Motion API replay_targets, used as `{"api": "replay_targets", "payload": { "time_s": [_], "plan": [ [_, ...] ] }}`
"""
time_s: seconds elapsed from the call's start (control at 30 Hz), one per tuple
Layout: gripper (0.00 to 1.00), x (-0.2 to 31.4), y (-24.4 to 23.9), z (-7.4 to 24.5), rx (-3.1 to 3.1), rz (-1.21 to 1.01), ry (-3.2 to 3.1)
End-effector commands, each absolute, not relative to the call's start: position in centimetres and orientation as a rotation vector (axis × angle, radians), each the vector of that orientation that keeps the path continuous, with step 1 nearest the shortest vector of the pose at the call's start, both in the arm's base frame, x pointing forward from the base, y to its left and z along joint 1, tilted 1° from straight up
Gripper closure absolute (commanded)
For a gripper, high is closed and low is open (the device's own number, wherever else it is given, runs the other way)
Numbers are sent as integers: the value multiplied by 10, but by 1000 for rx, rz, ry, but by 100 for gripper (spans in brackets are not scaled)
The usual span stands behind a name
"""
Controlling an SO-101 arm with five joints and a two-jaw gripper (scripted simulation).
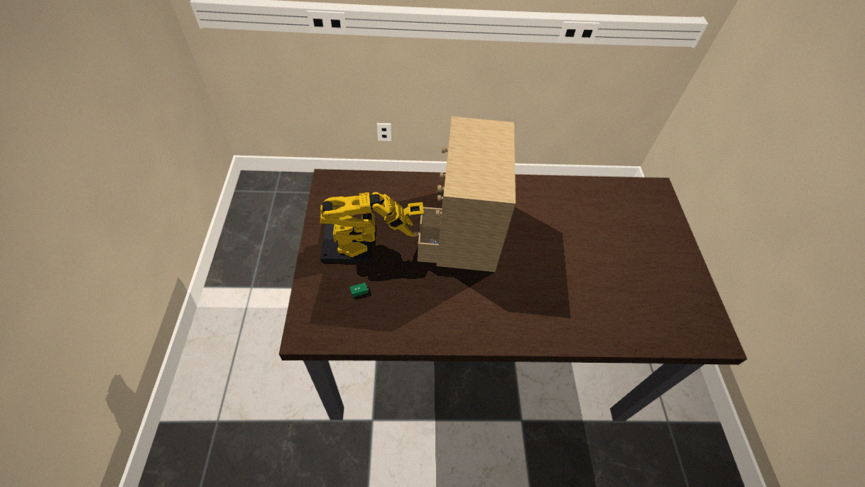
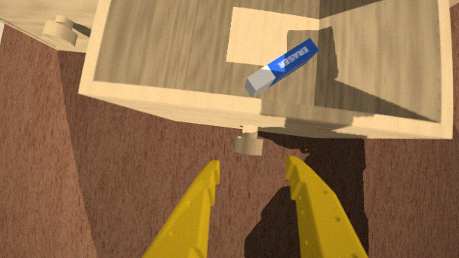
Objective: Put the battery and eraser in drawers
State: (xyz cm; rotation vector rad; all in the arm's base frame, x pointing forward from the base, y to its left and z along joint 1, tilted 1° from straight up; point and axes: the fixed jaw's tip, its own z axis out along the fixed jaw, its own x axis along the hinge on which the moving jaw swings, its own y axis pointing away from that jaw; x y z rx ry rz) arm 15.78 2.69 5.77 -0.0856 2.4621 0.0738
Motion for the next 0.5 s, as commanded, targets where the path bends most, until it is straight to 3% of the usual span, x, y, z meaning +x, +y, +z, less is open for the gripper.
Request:
{"api": "replay_targets", "payload": {
  "time_s": [0.0, 0.47],
  "plan": [
    [79, 161, 27, 48, -86, 74, 2478],
    [79, 166, 28, 42, -84, 72, 2478]
  ]
}}
